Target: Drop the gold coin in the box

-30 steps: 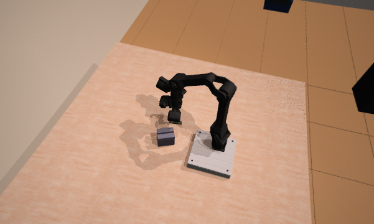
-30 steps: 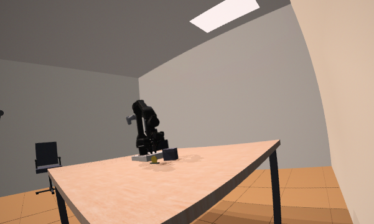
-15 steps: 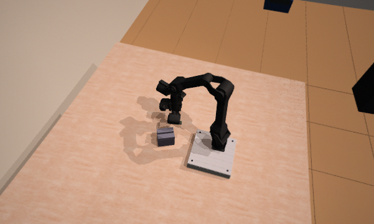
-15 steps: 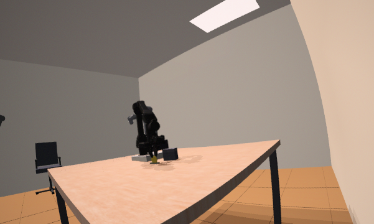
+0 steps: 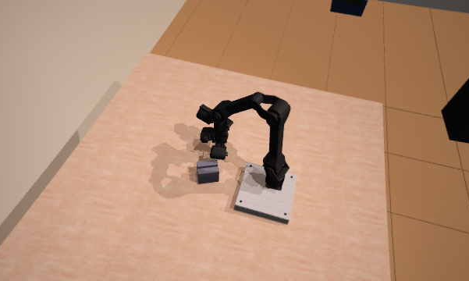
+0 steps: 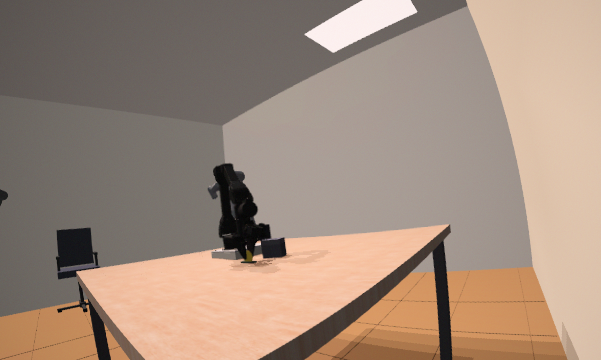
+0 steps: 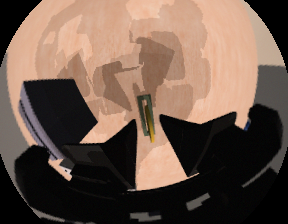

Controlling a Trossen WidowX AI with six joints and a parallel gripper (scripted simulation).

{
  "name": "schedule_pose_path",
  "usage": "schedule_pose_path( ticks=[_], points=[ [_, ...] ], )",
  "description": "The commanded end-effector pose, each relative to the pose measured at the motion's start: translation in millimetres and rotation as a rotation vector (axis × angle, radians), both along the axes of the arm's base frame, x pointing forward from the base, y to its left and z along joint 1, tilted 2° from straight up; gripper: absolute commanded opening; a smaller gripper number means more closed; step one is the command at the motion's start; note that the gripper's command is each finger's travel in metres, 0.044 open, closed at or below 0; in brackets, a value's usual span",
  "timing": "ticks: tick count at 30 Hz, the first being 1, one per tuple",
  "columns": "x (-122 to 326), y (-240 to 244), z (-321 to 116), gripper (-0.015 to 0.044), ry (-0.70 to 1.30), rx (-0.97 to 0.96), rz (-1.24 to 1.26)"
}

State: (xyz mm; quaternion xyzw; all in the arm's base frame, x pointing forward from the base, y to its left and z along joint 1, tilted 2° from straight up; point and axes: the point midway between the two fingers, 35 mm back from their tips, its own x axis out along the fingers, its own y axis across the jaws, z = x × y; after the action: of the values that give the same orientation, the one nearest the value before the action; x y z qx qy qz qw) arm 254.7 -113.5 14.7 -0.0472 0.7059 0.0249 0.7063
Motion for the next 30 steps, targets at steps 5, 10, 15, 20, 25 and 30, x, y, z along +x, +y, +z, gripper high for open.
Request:
schedule_pose_path(
  ticks=[5,10,15,20,25,30],
  points=[
    [-2.2,-0.3,-7.2,0.0056,0.010,-0.002,0.002],
    [-2.2,-0.3,-7.2,0.0000,0.010,-0.002,0.002],
    [-2.2,-0.3,-7.2,0.0000,0.010,-0.002,0.002],
    [-1.9,-0.3,-5.6,0.0000,0.010,-0.002,0.002],
    [0.1,-0.6,6.0,0.0000,0.010,-0.002,0.002],
    [1.5,-0.7,18.2,0.0000,0.010,-0.002,0.002]
  ],
)
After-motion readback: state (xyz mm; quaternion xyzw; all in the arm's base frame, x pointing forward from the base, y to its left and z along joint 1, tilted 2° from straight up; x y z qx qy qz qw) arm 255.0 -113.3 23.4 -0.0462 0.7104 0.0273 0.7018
